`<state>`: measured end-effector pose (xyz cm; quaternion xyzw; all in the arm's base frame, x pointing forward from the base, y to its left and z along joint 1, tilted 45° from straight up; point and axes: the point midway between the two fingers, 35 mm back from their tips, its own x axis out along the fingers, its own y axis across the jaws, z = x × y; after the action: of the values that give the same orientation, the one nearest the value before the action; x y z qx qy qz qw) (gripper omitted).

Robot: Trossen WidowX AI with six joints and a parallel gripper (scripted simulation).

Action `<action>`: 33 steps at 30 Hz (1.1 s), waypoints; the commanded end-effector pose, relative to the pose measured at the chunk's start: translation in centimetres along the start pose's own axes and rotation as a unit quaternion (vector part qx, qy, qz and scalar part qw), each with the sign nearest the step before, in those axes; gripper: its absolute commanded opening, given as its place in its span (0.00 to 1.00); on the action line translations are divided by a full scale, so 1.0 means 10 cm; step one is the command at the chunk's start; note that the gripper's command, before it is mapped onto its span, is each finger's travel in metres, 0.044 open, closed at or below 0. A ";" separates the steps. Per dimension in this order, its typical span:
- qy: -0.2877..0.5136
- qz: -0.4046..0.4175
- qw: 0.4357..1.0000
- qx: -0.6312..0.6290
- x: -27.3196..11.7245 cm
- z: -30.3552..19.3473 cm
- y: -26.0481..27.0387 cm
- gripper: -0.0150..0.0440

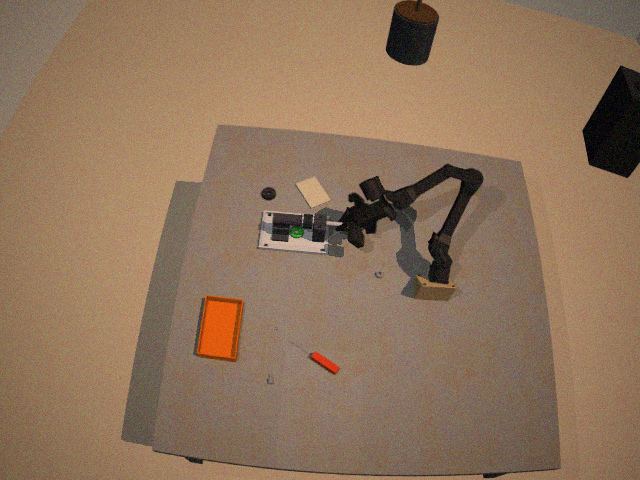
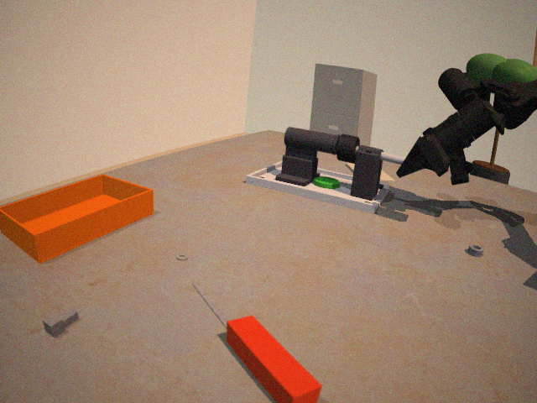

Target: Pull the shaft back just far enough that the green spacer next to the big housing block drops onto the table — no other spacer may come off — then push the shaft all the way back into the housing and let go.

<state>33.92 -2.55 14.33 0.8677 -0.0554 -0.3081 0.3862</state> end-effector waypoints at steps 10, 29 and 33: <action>0.001 0.000 1.000 0.001 0.03 -0.05 0.01 0.25; 0.002 0.000 1.000 0.001 0.07 -0.08 0.01 0.25; 0.002 0.000 1.000 0.001 0.08 -0.09 0.01 0.25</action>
<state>34.76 -2.36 14.36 0.8675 -0.0551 -0.3080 0.3868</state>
